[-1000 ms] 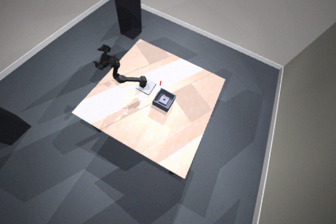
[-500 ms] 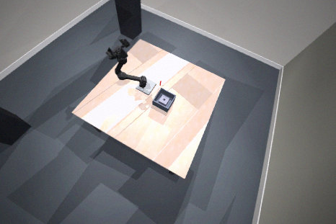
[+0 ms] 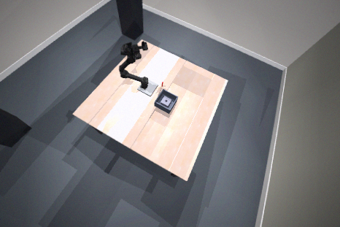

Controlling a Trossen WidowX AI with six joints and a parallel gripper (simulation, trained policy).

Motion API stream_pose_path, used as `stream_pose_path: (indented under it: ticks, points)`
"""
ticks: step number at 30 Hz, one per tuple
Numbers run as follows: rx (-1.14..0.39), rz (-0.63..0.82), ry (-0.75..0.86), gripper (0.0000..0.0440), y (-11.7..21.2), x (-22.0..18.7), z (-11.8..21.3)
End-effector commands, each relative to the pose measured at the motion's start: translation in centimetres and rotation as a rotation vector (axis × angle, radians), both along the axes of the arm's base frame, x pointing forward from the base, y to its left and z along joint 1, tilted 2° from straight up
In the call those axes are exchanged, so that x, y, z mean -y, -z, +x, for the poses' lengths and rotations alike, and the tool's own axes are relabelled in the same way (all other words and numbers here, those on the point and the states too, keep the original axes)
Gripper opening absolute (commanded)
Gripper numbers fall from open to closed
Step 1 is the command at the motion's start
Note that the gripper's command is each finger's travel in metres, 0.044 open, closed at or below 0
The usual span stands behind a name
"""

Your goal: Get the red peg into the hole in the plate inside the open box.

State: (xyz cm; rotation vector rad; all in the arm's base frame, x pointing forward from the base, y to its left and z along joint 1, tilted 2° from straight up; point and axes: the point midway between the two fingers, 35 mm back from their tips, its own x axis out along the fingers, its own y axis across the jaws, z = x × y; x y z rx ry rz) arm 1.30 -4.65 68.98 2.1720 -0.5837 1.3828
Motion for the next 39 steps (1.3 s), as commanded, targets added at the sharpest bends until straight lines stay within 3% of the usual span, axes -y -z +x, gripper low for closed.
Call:
stream_pose_path:
  ticks: [1,18,29,39]
  points:
    - [-0.1,-0.108,0.067,0.044,1.2,-2.7,3.5]
    - [-0.481,-0.507,0.268,0.044,8.9,-9.4,15.2]
    - [-0.739,-0.784,0.317,0.044,16.5,-12.1,21.3]
    - [-0.968,-1.047,0.292,0.044,24.6,-14.0,24.7]
